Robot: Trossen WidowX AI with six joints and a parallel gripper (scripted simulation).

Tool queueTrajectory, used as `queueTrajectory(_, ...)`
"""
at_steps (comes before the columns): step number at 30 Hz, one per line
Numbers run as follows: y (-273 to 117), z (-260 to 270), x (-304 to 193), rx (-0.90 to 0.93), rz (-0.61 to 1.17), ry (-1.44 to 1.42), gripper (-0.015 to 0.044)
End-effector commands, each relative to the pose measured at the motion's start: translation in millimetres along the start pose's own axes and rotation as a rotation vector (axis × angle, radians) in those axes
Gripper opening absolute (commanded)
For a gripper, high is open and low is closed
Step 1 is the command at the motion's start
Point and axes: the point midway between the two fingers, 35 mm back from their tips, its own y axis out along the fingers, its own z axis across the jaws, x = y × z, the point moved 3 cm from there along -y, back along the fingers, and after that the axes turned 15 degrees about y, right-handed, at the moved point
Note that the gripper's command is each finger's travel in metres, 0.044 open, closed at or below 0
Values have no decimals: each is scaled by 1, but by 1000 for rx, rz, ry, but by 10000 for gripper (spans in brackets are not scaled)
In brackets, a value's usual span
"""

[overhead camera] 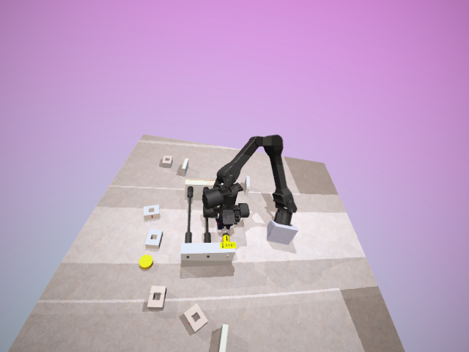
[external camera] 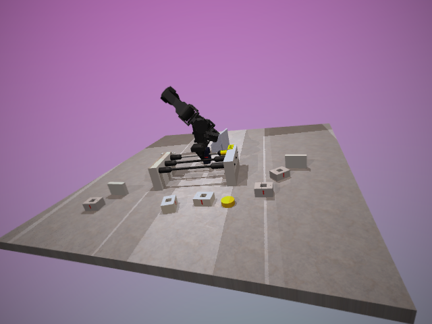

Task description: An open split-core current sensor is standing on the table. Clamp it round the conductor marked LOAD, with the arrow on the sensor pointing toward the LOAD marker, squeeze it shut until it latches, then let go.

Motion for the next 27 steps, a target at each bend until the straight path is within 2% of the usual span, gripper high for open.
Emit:
queueTrajectory(1,0,0,0,0,0,0,112)
queueTrajectory(5,0,0,0,0,0,0,85)
queueTrajectory(8,-1,0,0,-2,-1,1,6)
queueTrajectory(9,-2,0,0,-3,-1,1,0)
queueTrajectory(27,-1,-1,0,-1,0,-2,0)
